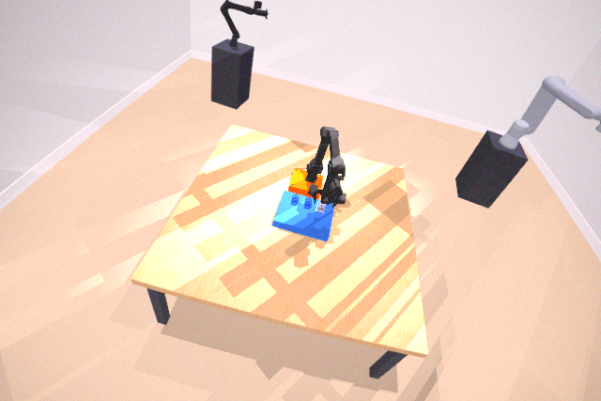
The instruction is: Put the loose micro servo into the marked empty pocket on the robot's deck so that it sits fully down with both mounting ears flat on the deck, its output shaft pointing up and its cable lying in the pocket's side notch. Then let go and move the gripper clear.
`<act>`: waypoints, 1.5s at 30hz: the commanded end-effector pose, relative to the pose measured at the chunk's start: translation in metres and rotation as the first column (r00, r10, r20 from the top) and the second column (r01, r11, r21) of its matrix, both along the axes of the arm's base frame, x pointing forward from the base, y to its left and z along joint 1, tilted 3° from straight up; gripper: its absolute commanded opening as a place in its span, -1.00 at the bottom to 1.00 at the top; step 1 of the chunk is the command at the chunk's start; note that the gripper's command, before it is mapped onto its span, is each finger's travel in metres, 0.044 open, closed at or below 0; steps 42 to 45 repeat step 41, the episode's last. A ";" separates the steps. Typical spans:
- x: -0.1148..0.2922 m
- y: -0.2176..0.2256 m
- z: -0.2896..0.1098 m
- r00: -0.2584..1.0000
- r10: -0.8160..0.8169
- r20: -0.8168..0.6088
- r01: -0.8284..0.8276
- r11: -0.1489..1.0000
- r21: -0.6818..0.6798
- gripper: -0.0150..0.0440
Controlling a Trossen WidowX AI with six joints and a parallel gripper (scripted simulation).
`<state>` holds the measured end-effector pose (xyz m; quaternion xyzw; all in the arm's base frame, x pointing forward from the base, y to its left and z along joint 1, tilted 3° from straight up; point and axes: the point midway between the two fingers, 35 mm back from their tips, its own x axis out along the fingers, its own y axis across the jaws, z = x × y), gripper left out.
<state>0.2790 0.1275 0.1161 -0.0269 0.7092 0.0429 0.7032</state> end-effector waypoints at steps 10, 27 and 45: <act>-0.002 -0.004 0.051 1.000 0.000 -0.002 0.000 1.000 -0.001 1.00; -0.002 -0.004 0.051 1.000 0.000 -0.002 0.000 1.000 -0.001 1.00; -0.002 -0.004 0.051 1.000 0.000 -0.002 0.000 1.000 -0.001 1.00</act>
